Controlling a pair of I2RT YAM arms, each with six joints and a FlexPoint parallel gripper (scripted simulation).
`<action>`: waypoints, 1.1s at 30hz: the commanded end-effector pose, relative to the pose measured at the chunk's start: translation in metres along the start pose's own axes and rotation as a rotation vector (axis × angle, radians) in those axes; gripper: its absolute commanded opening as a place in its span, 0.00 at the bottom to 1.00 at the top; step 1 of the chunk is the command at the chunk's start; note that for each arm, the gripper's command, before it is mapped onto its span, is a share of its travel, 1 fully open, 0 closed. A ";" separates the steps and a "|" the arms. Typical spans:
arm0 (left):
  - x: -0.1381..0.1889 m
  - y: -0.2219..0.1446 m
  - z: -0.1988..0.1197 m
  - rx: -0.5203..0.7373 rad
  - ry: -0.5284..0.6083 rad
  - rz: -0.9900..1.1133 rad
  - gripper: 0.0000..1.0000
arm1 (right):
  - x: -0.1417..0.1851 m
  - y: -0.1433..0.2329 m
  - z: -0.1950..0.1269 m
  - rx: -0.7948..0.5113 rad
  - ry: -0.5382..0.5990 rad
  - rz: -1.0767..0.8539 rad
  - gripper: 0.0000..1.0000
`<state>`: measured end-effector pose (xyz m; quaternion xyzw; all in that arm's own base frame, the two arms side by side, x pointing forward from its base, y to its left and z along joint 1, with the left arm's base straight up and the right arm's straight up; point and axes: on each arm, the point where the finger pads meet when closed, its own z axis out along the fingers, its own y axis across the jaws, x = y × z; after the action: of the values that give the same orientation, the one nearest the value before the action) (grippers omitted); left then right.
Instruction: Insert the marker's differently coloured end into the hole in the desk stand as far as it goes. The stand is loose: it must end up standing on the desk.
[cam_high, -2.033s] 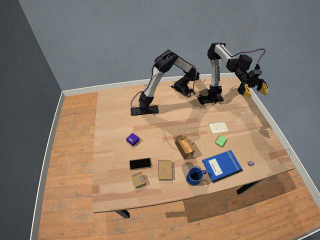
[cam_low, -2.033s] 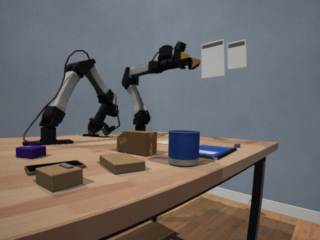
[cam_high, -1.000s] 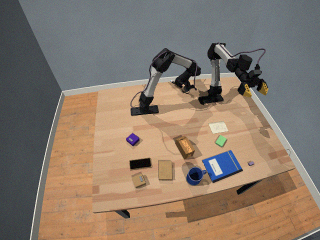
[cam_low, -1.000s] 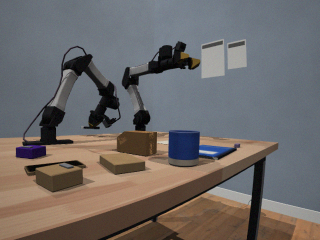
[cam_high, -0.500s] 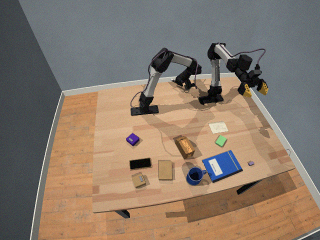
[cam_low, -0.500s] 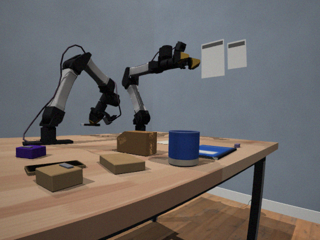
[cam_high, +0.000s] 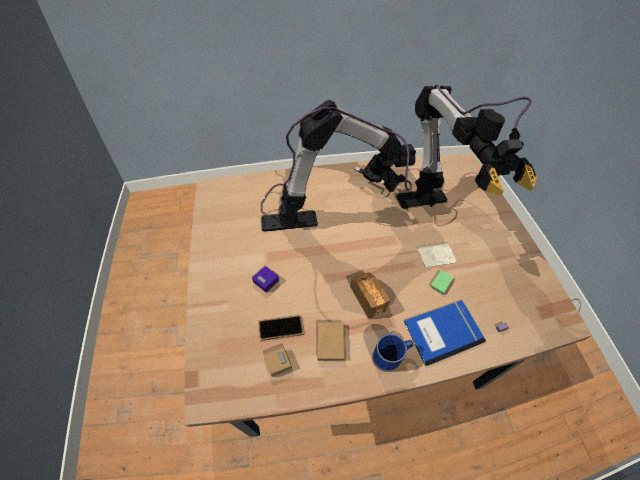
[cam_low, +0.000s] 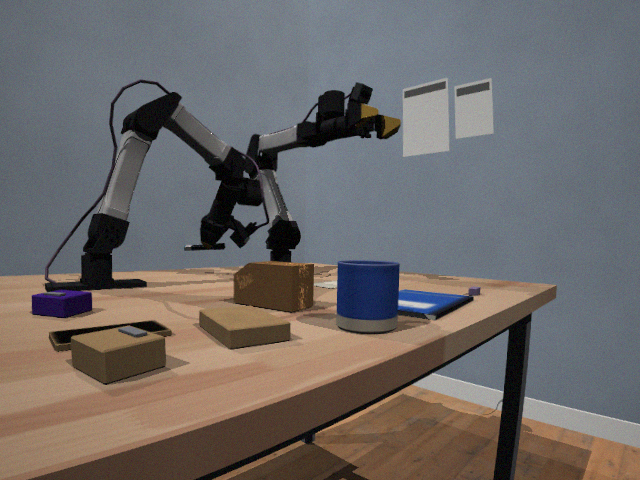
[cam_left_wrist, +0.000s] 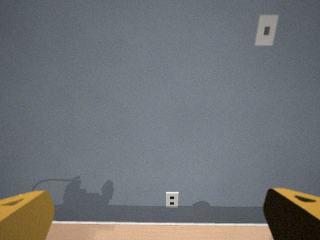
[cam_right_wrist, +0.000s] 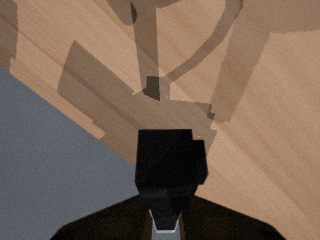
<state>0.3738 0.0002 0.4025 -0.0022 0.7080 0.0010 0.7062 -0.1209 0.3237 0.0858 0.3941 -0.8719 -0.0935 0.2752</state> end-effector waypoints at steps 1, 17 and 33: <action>-0.028 0.001 -0.005 0.002 -0.072 0.006 1.00 | -0.016 0.010 -0.026 -0.159 -0.061 -0.194 0.00; -0.028 0.001 -0.005 0.002 -0.072 0.006 1.00 | -0.075 -0.039 -0.098 -0.358 -0.370 -0.499 0.00; -0.028 0.001 -0.005 0.002 -0.072 0.006 1.00 | -0.105 -0.110 -0.167 -0.344 -0.791 -0.804 0.00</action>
<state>0.3738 0.0002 0.4025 -0.0022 0.7080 0.0010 0.7062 0.0828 0.3331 0.1198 0.5337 -0.7275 -0.4310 0.0117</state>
